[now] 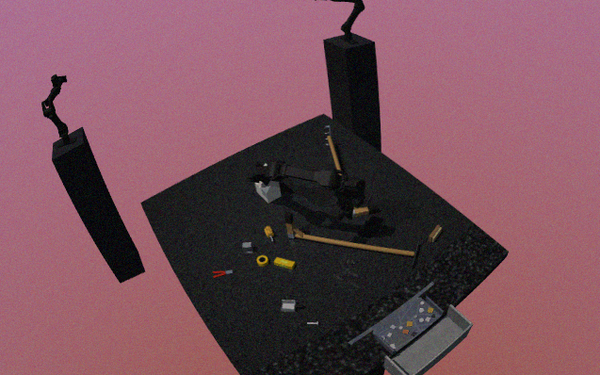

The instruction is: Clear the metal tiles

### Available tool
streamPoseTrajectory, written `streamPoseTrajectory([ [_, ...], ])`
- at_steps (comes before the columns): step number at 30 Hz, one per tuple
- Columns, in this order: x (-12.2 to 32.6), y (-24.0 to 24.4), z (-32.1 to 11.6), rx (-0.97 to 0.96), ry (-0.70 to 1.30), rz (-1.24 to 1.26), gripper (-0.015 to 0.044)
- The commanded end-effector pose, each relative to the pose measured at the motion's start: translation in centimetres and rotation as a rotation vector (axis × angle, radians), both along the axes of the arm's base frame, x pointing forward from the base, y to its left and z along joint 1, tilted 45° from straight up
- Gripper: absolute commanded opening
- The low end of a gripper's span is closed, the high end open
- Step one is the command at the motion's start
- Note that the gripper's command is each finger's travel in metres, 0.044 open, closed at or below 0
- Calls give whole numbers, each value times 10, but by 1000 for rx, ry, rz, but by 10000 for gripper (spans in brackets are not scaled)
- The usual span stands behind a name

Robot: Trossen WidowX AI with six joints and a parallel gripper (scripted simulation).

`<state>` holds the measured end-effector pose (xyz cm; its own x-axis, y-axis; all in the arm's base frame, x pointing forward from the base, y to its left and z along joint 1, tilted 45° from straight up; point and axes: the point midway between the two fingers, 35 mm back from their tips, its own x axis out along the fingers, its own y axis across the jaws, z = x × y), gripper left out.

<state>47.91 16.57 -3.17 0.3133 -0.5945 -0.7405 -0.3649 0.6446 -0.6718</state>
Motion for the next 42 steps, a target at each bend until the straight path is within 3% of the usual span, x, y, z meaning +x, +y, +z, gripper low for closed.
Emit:
streamPoseTrajectory([
  [1, 0, -10, -11, -9, 7, -10, 0],
  [42, 8, -77, -79, -6, -54, -80, 0],
])
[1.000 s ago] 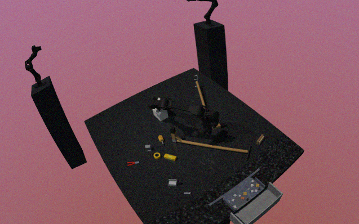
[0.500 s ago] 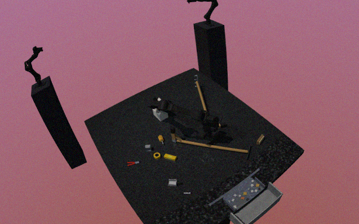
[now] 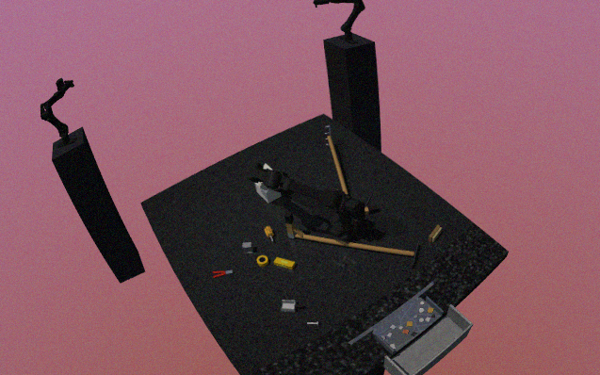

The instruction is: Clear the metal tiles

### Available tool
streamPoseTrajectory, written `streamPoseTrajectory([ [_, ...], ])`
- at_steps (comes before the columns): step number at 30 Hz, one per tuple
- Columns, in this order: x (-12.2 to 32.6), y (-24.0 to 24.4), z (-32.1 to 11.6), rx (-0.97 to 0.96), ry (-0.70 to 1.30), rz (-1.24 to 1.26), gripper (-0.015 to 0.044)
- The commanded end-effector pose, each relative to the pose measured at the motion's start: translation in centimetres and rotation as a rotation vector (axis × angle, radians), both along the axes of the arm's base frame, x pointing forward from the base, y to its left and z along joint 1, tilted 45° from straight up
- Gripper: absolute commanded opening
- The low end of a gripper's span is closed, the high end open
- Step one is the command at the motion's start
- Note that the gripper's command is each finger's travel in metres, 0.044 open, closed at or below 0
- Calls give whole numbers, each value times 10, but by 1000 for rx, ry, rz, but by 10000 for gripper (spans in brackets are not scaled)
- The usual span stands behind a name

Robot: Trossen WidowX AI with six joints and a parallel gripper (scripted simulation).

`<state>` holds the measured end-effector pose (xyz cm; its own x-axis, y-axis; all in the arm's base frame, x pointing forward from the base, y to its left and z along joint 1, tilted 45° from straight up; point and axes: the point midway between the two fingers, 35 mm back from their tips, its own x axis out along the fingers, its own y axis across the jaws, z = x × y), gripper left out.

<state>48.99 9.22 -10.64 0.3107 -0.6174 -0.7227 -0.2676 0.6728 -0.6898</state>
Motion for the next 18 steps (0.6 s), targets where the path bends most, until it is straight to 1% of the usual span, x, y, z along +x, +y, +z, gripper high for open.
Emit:
streamPoseTrajectory([
  [1, -2, -4, -4, -9, 11, 1, 0],
  [18, 10, -10, 5, -8, 11, 1, 0],
])
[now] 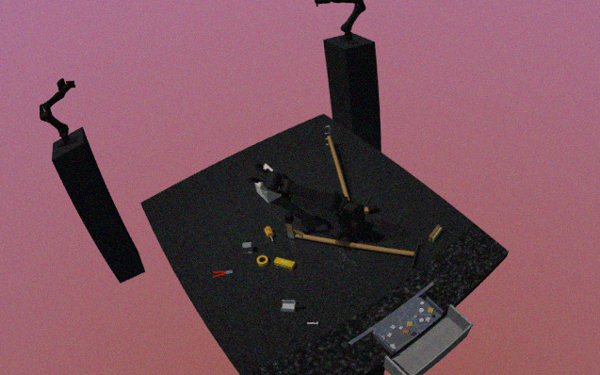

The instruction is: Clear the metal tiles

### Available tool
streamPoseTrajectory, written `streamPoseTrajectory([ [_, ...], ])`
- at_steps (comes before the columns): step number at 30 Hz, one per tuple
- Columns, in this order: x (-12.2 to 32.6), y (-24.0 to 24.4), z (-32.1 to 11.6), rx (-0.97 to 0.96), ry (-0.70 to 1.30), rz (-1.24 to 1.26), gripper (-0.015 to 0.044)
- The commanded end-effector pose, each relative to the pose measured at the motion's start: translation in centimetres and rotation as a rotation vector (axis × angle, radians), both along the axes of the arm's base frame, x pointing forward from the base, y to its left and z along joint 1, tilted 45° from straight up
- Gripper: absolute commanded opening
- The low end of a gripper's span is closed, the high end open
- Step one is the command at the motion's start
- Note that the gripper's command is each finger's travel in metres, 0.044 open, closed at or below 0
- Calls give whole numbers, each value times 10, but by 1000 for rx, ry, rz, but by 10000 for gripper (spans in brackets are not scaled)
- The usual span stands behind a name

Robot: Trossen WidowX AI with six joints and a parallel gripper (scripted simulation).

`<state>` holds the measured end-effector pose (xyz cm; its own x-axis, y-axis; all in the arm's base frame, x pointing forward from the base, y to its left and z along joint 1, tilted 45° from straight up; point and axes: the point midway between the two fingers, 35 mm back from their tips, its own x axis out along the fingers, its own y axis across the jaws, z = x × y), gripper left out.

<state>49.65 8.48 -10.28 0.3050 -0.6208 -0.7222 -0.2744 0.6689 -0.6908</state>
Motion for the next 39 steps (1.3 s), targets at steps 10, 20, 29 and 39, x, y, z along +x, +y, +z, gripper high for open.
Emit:
streamPoseTrajectory([
  [10, 10, -7, 7, -3, 2, 0, 0],
  [20, 17, -11, 12, -3, 2, 0, 0],
  [29, 23, -16, 17, -3, 2, 0, 0],
  [39, 29, -20, 23, -3, 2, 0, 0],
])
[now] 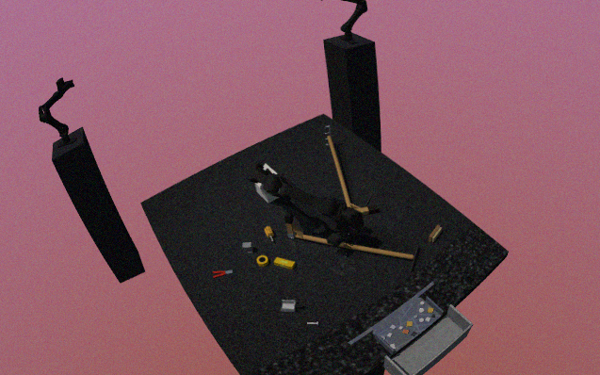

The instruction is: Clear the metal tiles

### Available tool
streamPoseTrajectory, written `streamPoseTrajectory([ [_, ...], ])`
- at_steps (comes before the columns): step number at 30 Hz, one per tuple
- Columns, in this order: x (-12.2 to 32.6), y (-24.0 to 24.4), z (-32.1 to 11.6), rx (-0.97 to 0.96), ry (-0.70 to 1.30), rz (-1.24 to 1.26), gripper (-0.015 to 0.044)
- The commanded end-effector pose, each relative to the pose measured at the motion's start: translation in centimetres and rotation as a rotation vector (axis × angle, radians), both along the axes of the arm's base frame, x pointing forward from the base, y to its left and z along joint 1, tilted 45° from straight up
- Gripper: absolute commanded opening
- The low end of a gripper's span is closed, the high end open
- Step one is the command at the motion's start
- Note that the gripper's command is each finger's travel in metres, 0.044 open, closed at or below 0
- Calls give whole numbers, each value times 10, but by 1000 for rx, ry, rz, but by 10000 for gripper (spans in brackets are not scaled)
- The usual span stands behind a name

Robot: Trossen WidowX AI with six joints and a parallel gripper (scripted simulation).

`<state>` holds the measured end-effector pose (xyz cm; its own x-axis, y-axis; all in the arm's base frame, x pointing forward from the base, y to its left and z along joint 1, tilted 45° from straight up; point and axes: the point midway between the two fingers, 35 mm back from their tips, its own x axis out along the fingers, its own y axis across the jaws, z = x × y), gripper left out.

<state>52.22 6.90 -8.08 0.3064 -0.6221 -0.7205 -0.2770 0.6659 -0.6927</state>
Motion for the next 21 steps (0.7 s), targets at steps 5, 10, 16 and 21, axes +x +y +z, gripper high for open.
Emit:
streamPoseTrajectory([
  [5, 7, -7, 4, 0, 1, -3, 0],
  [10, 10, -10, 7, 0, 0, -3, 0],
  [16, 13, -13, 11, 0, 0, -3, 0],
  [21, 16, -15, 14, -1, 0, -3, 0],
])
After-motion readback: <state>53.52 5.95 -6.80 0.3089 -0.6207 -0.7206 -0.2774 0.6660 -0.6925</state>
